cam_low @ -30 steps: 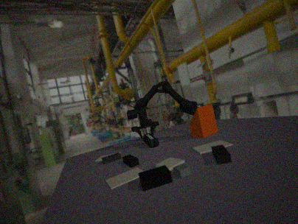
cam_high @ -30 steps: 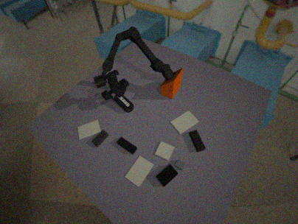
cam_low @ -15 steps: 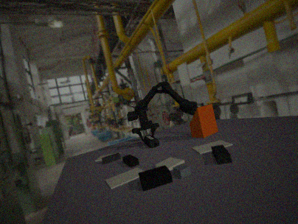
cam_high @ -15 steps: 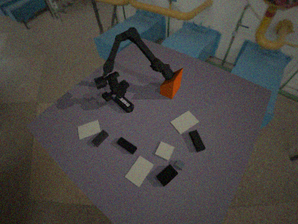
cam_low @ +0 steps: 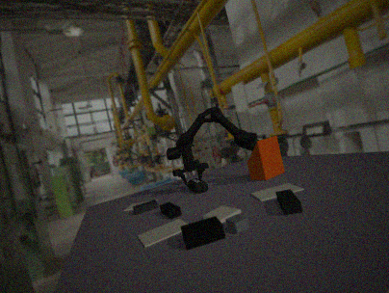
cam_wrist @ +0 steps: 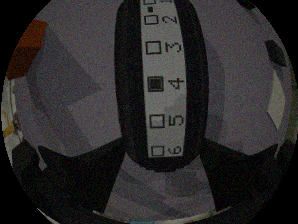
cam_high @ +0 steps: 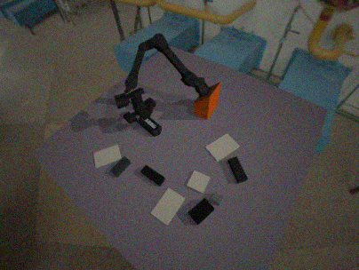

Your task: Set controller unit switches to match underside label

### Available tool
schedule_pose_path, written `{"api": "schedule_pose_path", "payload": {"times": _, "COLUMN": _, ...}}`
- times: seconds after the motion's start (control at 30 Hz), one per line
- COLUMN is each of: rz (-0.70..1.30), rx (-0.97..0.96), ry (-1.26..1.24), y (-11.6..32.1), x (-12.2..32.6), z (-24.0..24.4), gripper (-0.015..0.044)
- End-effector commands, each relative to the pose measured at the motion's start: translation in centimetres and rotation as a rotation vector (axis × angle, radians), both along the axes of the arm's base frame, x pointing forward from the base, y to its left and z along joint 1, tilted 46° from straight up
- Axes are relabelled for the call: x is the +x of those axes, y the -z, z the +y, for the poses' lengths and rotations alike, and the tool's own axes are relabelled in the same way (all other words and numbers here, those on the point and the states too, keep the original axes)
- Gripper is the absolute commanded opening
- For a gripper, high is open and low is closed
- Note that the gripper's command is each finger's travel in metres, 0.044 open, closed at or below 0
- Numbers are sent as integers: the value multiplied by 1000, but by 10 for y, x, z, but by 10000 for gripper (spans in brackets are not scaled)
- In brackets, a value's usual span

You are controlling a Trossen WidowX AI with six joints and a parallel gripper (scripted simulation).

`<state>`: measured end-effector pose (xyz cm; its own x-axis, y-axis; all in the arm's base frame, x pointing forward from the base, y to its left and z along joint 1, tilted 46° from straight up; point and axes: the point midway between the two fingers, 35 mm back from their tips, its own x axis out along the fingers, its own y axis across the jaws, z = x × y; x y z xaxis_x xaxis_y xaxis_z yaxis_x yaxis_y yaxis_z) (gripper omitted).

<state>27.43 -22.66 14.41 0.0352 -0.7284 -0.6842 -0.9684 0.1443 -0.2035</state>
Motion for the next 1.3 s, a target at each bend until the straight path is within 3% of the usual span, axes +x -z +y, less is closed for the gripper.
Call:
{"api": "schedule_pose_path", "payload": {"times": 0.0, "rz": 9, "rx": 8, "ry": -8, "y": 3, "x": -1, "z": 1, "gripper": 338}}
{"api": "schedule_pose_path", "payload": {"times": 0.1, "rz": 4, "rx": 4, "ry": -4, "y": 1, "x": 0, "z": 1, "gripper": 338}}
{"api": "schedule_pose_path", "payload": {"times": 0.23, "rz": 0, "rx": 0, "ry": 0, "y": 0, "x": 0, "z": 0, "gripper": 440}}
{"api": "schedule_pose_path", "payload": {"times": 0.53, "rz": 0, "rx": 1, "ry": 0, "y": 1, "x": 1, "z": 2, "gripper": 440}}
{"api": "schedule_pose_path", "payload": {"times": 0.73, "rz": 2, "rx": 2, "ry": 0, "y": 14, "x": 11, "z": 67, "gripper": 440}}
{"api": "schedule_pose_path", "payload": {"times": 1.27, "rz": 2, "rx": 1, "ry": 0, "y": 15, "x": 12, "z": 70, "gripper": 440}}
